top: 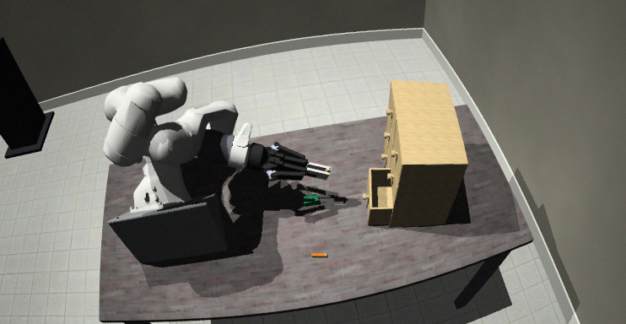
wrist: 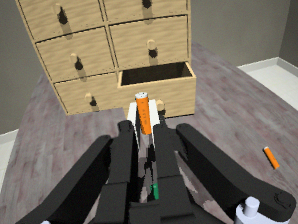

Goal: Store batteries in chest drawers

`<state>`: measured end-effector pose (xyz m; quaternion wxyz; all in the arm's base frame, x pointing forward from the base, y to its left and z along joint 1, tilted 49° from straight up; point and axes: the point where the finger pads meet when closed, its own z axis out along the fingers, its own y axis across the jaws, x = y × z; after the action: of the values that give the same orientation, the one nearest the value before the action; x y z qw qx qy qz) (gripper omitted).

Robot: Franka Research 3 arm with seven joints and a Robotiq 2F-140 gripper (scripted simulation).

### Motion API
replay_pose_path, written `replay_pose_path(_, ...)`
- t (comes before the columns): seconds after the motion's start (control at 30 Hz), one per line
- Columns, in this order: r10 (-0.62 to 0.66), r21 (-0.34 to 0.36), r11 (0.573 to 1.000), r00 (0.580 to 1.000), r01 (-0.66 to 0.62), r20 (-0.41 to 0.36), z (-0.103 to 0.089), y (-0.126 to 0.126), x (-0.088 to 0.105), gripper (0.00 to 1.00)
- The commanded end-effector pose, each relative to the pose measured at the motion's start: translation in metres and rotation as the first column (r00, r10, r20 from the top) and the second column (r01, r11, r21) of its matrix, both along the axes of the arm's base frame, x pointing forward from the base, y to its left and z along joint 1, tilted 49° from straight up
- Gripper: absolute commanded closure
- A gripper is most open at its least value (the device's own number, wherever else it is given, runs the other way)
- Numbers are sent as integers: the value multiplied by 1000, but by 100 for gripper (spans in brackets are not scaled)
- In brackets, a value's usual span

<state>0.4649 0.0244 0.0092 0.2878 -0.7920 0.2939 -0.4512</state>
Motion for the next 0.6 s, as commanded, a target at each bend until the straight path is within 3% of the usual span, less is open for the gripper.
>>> replay_pose_path(0.0,0,2,1000,1000,0,-4,-3,0,6,94)
replay_pose_path(0.2,0,2,1000,1000,0,-4,-5,-1,17,94)
replay_pose_path(0.57,0,2,1000,1000,0,-4,-13,-3,55,94)
